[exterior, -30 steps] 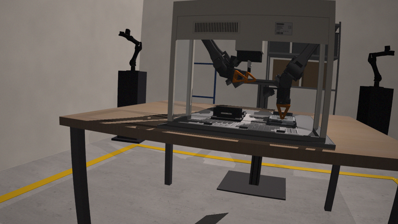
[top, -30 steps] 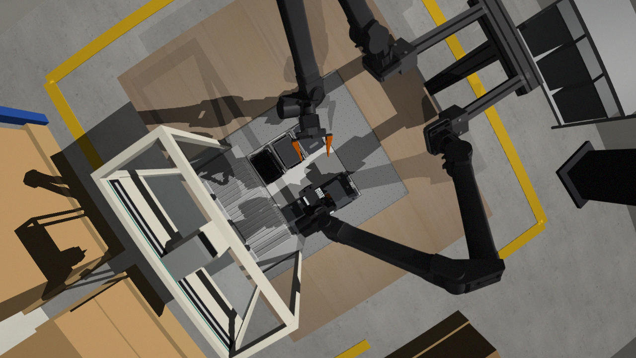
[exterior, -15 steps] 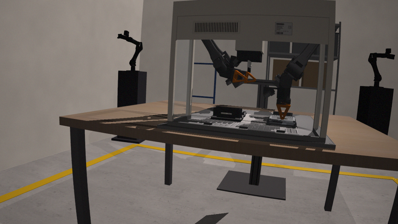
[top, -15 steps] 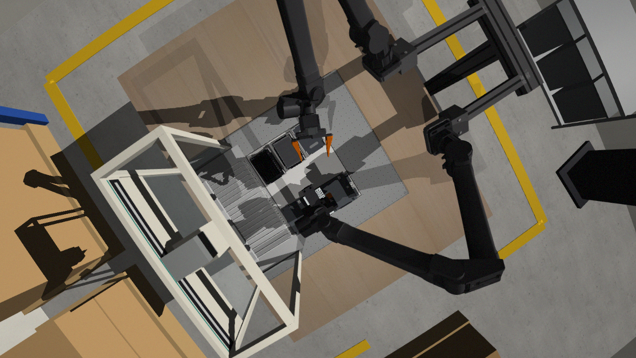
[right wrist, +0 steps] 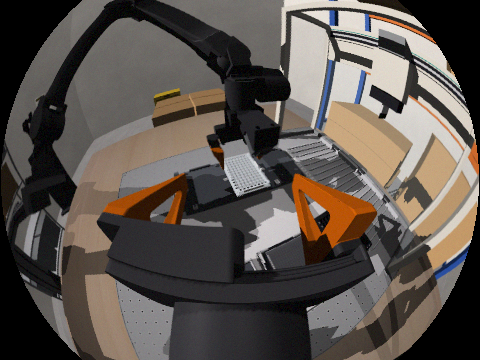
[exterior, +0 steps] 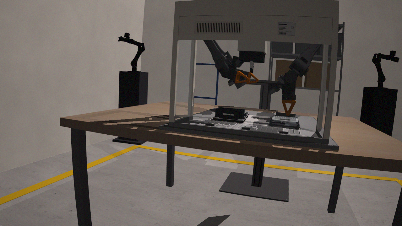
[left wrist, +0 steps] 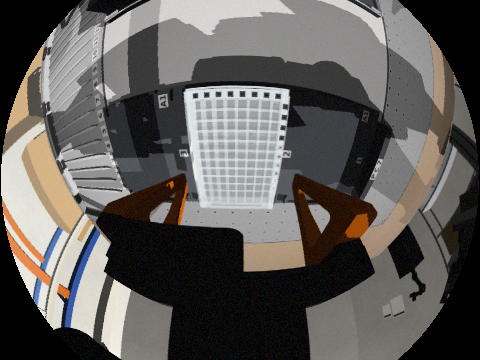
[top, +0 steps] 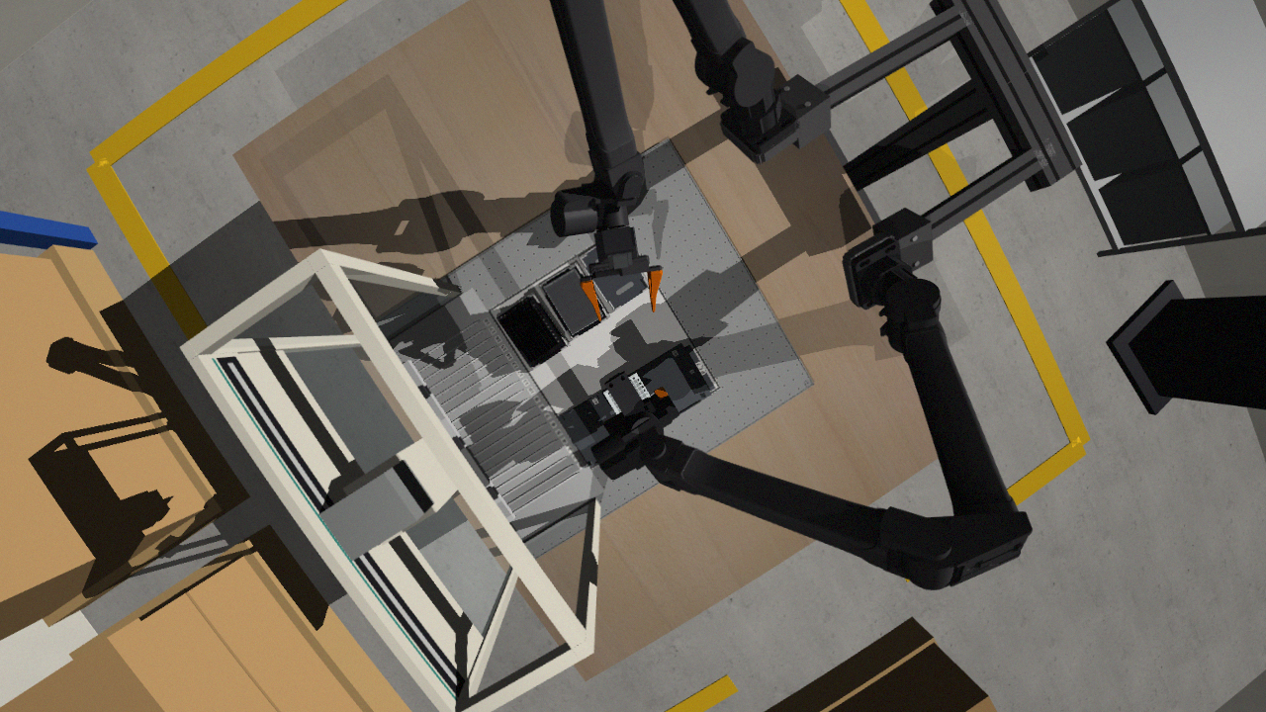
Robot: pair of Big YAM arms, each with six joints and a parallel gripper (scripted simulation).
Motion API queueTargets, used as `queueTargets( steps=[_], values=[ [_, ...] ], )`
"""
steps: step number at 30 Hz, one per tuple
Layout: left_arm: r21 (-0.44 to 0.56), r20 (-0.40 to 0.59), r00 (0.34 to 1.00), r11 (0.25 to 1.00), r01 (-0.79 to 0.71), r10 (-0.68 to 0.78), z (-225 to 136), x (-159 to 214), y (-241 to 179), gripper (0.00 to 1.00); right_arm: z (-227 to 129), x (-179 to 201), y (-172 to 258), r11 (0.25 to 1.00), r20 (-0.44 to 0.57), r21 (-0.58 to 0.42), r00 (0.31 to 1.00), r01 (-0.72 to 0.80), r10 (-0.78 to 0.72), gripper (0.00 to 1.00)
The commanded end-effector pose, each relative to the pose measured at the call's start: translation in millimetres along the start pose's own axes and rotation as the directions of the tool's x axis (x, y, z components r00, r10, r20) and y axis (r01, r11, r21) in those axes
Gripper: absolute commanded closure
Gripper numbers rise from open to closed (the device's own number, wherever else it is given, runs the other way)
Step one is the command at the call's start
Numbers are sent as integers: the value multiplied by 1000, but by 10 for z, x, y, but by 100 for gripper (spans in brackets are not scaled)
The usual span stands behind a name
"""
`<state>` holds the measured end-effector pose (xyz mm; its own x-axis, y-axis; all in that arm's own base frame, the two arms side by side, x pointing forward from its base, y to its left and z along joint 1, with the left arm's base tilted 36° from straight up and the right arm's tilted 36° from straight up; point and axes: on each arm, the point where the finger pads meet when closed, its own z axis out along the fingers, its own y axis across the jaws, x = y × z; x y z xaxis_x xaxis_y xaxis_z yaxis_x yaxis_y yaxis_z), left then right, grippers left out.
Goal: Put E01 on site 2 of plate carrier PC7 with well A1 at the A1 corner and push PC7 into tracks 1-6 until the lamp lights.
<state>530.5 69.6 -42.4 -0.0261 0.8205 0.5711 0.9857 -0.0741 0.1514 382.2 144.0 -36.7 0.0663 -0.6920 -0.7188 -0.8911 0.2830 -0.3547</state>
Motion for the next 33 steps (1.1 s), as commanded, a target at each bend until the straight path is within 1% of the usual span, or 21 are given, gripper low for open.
queueTargets(
  steps=[1,3,5,6,8,10,13,20,22,28,33],
  values=[
    [-84,7,999,996,41,-41,-584,-11,439,0,32,-47,-147,999,14,30,1000,12,-13,0],
    [-85,8,999,995,43,-42,-731,-9,446,0,32,-47,-147,999,14,30,1000,12,-13,0],
    [-85,8,999,995,43,-42,-731,-9,446,0,32,-47,-147,999,14,30,1000,12,-13,0],
    [-87,9,999,995,45,-45,-796,-6,453,0,32,-47,-147,999,14,30,1000,12,-13,0],
    [-73,22,999,997,27,-25,-837,-25,316,0,-43,-40,-127,999,15,28,1000,16,-16,0],
    [-62,45,999,998,30,-27,-782,48,197,0,-62,-91,-31,1000,28,4,999,30,-30,0],
    [-45,105,994,999,19,-14,-697,123,-68,0,-70,-166,121,998,52,-43,998,47,-44,0],
    [-38,264,964,999,7,3,-616,109,-577,0,-149,-189,412,989,67,-130,996,71,-62,0],
    [-38,264,964,999,7,3,-616,109,-577,0,-149,-189,412,989,67,-130,996,71,-62,0],
    [-31,399,917,999,-7,19,-542,92,-1035,0,-228,-167,664,975,62,-204,995,90,-79,0],
    [-23,512,859,1000,-12,22,-487,66,-1422,0,-308,-136,833,963,52,-248,995,100,-90,0]
  ],
)
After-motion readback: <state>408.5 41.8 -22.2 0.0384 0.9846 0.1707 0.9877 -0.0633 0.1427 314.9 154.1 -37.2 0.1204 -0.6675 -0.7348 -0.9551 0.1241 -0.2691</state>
